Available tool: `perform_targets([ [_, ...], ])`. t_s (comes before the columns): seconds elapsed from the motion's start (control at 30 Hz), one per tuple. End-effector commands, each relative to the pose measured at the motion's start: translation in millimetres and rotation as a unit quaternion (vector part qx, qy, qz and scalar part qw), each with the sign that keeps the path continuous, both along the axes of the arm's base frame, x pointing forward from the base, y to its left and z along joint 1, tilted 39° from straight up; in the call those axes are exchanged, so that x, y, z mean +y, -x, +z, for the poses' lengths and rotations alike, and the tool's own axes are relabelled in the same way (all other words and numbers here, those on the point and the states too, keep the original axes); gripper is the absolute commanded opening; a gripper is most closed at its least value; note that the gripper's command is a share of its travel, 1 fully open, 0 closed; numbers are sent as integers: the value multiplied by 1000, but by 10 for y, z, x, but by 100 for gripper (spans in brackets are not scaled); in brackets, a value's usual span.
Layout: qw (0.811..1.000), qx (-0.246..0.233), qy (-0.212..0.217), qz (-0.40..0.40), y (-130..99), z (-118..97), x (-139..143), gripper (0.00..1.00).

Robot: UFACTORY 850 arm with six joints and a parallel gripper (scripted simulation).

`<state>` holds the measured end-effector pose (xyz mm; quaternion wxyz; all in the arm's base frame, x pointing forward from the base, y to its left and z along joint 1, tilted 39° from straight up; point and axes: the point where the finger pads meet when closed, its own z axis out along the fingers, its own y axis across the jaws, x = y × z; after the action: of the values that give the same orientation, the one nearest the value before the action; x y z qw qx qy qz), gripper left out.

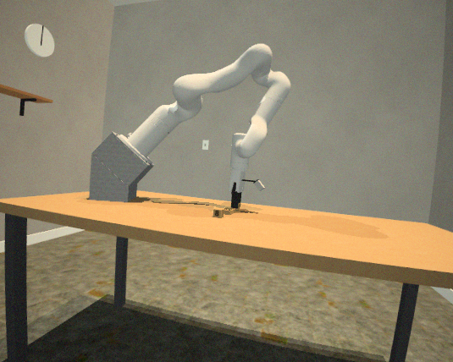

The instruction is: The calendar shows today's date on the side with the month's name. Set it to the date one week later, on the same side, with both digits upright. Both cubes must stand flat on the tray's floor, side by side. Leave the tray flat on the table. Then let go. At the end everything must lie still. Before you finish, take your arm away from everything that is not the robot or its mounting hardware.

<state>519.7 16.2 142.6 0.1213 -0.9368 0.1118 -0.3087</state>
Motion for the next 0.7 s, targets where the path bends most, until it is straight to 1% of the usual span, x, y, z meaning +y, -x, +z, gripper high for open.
perform_targets([
  [0.0, 1000, 0, 0, 0, -2, 4, -1, 29],
  [0.5, 1000, 0, 0, 0, 23, 36, -7, 29],
  [0.57, 1000, 0, 0, 0, 71, 98, -20, 29],
  [0.67, 1000, 0, 0, 0, 190, 250, -51, 29],
])
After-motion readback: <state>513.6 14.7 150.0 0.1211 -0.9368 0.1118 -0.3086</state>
